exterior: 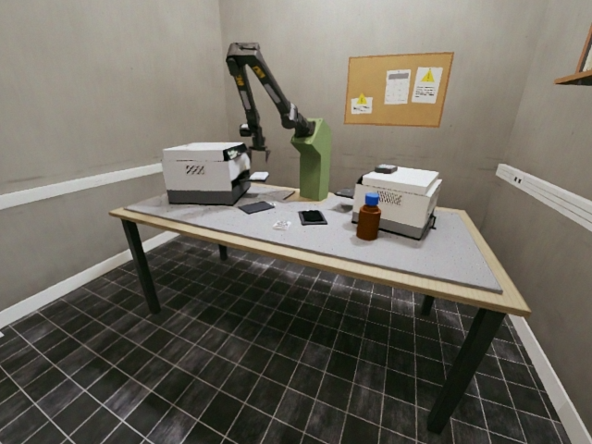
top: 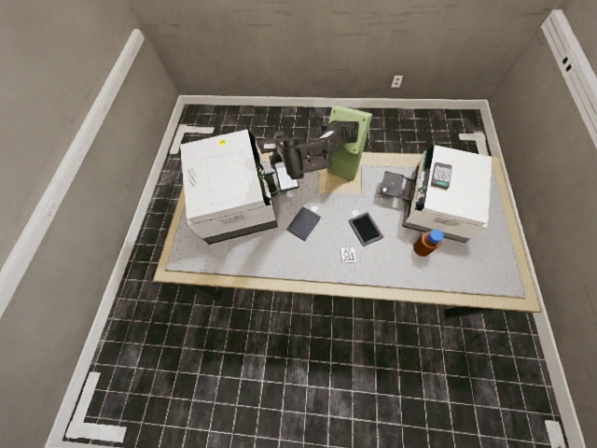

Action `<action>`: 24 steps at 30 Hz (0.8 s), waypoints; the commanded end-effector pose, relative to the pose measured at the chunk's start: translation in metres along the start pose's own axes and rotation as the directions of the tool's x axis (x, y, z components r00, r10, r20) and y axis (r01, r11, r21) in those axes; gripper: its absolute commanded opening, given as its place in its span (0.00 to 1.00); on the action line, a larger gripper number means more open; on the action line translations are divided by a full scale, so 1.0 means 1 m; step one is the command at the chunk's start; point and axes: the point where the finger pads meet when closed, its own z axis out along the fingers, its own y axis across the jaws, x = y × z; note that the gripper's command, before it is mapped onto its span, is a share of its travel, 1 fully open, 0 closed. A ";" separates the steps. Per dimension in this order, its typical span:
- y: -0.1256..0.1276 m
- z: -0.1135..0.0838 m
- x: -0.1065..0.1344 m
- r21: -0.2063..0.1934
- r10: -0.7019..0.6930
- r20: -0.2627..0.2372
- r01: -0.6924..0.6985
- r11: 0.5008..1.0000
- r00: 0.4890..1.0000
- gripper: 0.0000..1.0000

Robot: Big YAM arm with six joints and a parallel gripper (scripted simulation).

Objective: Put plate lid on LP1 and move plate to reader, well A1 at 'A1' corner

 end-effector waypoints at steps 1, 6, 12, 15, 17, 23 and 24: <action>0.009 -0.009 -0.003 -0.024 -0.010 0.015 0.010 1.000 1.000 1.00; 0.012 -0.004 -0.003 -0.022 -0.005 0.015 0.006 1.000 1.000 1.00; 0.001 0.005 0.001 0.003 0.012 -0.007 -0.012 1.000 1.000 1.00; -0.005 0.007 0.003 0.012 0.009 -0.011 -0.009 1.000 1.000 1.00; -0.006 0.008 0.002 0.012 0.009 -0.002 -0.009 1.000 1.000 1.00; -0.006 0.010 0.001 0.009 0.013 -0.002 -0.013 1.000 1.000 1.00; -0.003 0.011 0.001 0.006 0.009 -0.002 -0.009 1.000 1.000 1.00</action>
